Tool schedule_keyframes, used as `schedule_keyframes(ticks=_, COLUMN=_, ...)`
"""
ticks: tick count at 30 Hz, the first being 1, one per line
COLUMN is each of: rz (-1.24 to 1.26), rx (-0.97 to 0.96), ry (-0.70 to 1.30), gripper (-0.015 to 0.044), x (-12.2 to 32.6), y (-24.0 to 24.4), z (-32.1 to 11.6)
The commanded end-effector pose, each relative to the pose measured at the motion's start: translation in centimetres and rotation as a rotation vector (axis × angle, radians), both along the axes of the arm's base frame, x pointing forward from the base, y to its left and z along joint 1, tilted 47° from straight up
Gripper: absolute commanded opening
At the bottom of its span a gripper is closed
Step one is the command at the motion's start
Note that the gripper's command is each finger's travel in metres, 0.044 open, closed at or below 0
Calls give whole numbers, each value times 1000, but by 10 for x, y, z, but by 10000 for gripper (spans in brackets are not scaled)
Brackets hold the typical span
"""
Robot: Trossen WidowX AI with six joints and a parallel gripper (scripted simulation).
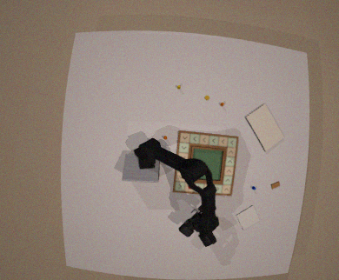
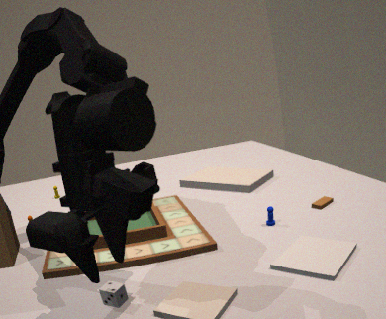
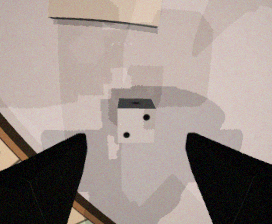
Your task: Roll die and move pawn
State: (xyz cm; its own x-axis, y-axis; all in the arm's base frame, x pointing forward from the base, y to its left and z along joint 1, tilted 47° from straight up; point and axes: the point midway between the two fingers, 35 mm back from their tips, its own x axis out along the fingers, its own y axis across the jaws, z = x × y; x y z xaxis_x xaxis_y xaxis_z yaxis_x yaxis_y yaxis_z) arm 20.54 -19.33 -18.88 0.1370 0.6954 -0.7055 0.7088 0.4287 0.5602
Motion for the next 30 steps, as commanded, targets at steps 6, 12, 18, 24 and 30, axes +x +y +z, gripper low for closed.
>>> schedule_keyframes(ticks=6, rz=-6, rx=13, ry=7, gripper=275, x=0, y=11, z=-10)
schedule_keyframes(ticks=12, rz=-6, rx=13, ry=7, gripper=275, x=2, y=18, z=-17)
schedule_keyframes(ticks=18, rz=-6, rx=13, ry=6, gripper=275, x=3, y=25, z=-24)
schedule_keyframes(ticks=24, rz=-6, rx=14, ry=6, gripper=249, x=4, y=29, z=-27)
schedule_keyframes(ticks=30, rz=-6, rx=14, ry=6, gripper=111, x=4, y=29, z=-27)
